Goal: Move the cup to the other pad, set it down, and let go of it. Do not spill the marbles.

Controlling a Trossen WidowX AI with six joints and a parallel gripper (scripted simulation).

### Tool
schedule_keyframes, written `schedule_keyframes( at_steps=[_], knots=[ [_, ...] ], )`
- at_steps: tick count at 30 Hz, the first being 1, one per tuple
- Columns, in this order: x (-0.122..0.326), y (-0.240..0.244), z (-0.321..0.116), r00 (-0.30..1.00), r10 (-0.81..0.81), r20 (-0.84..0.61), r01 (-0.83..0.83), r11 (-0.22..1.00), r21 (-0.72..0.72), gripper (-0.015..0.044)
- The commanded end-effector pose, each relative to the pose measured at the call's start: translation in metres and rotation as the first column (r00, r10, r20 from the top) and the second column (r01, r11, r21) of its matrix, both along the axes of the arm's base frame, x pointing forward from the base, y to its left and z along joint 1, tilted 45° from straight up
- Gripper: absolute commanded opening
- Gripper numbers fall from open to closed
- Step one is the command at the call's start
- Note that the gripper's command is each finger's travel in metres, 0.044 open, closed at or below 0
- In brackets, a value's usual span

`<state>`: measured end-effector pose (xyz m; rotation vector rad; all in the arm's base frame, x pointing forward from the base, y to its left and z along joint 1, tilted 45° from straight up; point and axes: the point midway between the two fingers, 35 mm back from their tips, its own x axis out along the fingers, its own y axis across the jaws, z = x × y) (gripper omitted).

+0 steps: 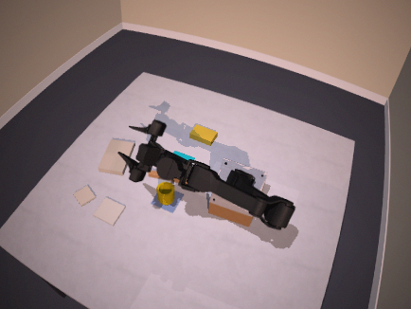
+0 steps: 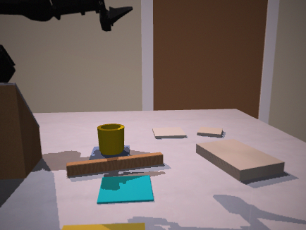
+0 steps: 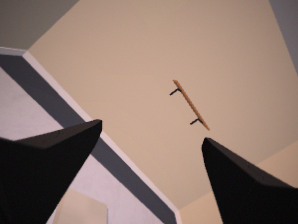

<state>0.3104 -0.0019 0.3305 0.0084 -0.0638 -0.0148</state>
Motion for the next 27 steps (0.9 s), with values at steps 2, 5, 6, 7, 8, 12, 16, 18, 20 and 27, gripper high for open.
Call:
schedule_keyframes(
  at_steps=[2, 5, 6, 7, 8, 12, 16, 18, 20, 27],
  knots=[
    [0.007, 0.004, -0.014, 0.998, 0.028, -0.059, -0.026, 0.999, 0.030, 0.0347],
    [0.026, 0.020, -0.076, 0.940, 0.149, -0.307, -0.093, 0.977, 0.190, 0.0269],
    [0.030, 0.026, -0.098, 0.901, 0.192, -0.389, -0.095, 0.962, 0.254, 0.0242],
    [0.031, 0.031, -0.119, 0.857, 0.232, -0.461, -0.086, 0.945, 0.316, 0.0216],
    [0.030, 0.037, -0.139, 0.805, 0.272, -0.527, -0.065, 0.924, 0.377, 0.0190],
    [0.011, 0.059, -0.214, 0.527, 0.437, -0.729, 0.139, 0.802, 0.581, 0.0167],
    [-0.026, 0.080, -0.267, 0.209, 0.592, -0.778, 0.474, 0.635, 0.610, 0.0167],
    [-0.046, 0.090, -0.284, 0.062, 0.663, -0.746, 0.649, 0.541, 0.535, 0.0167],
    [-0.064, 0.098, -0.295, -0.053, 0.723, -0.689, 0.789, 0.454, 0.415, 0.0167],
    [-0.065, 0.102, -0.297, -0.090, 0.744, -0.663, 0.831, 0.422, 0.362, 0.0167]
  ],
)
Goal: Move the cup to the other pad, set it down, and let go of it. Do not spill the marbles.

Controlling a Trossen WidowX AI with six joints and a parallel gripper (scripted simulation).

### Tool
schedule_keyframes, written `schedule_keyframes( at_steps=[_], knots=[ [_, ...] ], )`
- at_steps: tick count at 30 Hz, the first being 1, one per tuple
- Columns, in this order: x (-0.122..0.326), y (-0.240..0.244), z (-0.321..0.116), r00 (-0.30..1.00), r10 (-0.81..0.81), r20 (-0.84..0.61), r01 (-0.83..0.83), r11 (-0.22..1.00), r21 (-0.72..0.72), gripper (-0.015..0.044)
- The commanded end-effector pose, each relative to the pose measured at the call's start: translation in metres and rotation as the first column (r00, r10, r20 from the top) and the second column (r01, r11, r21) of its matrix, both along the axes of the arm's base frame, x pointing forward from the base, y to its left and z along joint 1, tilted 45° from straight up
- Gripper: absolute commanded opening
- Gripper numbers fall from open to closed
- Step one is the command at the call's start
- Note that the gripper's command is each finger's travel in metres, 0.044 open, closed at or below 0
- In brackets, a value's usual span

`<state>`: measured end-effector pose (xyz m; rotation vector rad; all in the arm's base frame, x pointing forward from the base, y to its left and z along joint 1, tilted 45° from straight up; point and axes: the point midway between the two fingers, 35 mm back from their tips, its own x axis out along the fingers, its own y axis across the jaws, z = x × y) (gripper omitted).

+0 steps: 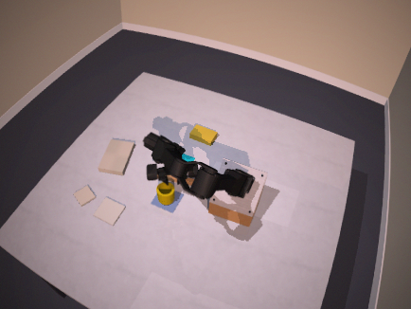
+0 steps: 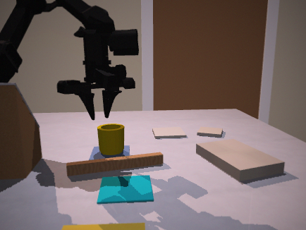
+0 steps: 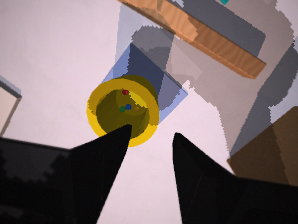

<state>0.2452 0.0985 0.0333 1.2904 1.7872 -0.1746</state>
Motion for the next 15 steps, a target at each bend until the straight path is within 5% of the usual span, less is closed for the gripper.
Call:
schedule_keyframes(
  at_steps=[1, 15],
  knots=[
    [0.000, 0.002, 0.001, 0.999, -0.014, -0.033, 0.014, 1.000, 0.016, 0.0167],
    [0.000, 0.012, -0.011, 0.999, -0.014, -0.032, 0.015, 1.000, 0.014, 0.0167]
  ],
)
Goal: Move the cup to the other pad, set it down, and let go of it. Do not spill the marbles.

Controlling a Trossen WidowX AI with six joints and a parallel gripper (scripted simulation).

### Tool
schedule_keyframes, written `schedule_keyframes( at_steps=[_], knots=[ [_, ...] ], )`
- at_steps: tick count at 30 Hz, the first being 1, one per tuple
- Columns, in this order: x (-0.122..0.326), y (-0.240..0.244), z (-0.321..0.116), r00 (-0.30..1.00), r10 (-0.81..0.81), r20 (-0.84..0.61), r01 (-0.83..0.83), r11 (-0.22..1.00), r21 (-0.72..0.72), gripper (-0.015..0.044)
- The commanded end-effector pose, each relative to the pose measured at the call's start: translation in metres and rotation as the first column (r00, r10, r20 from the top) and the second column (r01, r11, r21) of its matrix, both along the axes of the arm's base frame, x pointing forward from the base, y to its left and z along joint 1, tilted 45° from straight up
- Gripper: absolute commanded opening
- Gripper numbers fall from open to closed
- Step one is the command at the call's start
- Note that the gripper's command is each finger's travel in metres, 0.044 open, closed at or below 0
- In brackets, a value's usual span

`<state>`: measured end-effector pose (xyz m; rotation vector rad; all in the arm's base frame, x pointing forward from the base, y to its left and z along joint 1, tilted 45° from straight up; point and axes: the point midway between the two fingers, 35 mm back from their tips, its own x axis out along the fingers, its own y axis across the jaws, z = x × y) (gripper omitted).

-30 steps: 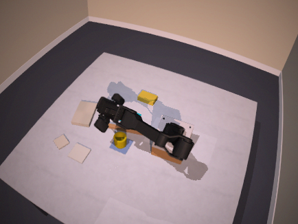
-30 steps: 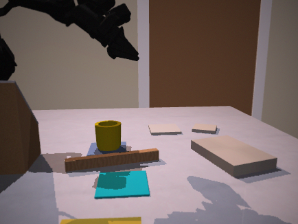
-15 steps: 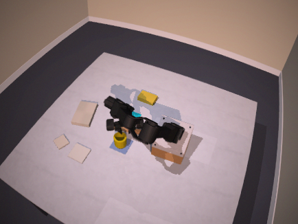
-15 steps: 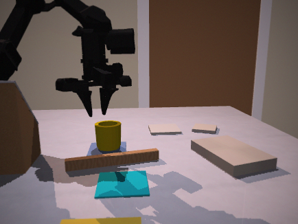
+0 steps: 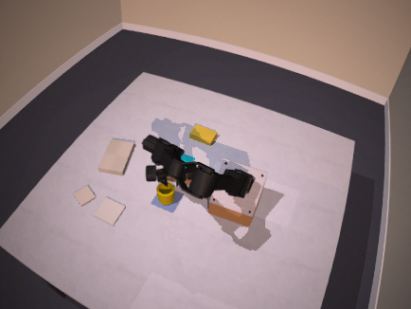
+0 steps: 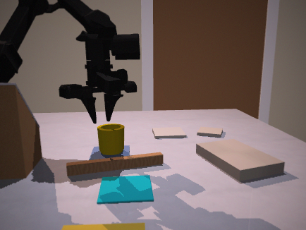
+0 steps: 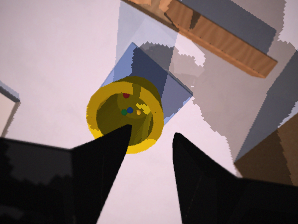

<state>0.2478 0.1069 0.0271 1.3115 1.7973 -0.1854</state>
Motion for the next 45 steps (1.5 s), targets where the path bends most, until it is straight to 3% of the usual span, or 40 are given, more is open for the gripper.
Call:
schedule_keyframes(
  at_steps=[1, 36, 45],
  knots=[
    [-0.002, 0.005, -0.006, 1.000, -0.001, -0.014, 0.001, 1.000, 0.004, 0.0167],
    [-0.008, 0.038, -0.040, 1.000, -0.001, -0.015, 0.001, 1.000, 0.009, 0.0167],
    [-0.007, 0.038, -0.039, 1.000, 0.001, -0.006, -0.001, 1.000, 0.005, 0.0107]
  ],
)
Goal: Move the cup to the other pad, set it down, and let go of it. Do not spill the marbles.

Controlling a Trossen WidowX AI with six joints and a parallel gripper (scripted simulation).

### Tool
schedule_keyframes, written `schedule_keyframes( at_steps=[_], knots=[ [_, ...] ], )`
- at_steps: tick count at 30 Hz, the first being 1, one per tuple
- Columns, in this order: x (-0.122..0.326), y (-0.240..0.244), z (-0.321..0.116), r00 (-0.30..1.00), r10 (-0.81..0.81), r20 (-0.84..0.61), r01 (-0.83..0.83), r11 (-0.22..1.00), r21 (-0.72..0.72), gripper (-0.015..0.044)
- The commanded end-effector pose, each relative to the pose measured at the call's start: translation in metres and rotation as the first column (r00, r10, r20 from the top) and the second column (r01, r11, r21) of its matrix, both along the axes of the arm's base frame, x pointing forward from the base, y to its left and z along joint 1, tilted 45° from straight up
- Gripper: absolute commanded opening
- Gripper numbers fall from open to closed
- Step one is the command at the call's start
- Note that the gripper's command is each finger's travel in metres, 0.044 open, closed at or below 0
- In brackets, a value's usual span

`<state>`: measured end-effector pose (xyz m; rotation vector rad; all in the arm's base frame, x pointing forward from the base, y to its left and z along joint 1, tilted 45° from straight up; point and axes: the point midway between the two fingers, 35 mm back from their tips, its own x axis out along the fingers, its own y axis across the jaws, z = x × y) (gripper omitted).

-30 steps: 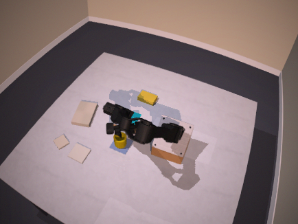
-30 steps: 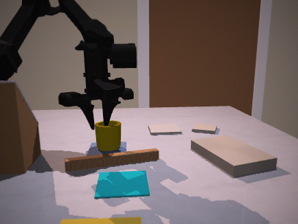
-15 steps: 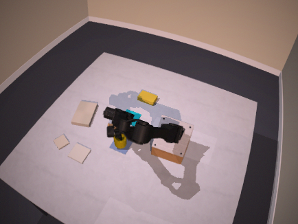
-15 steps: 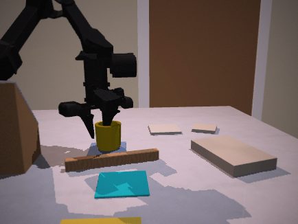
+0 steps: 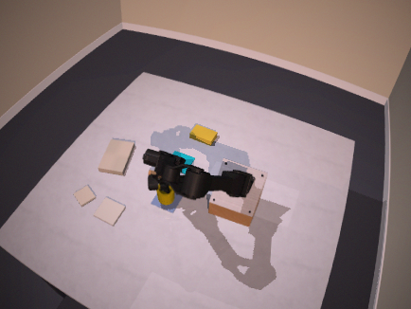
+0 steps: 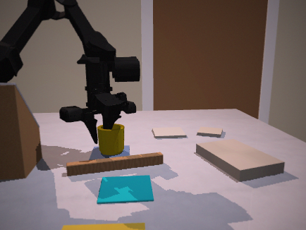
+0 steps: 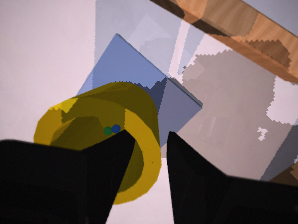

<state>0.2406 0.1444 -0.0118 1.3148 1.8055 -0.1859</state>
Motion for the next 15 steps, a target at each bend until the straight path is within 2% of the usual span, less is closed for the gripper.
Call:
schedule_keyframes(
  at_steps=[1, 15],
  knots=[
    [0.0002, 0.0001, 0.0003, 1.000, 0.000, 0.001, 0.000, 1.000, 0.000, 0.0100],
    [0.0002, 0.0001, 0.0003, 1.000, 0.000, 0.001, 0.000, 1.000, 0.000, 0.0000]
  ],
)
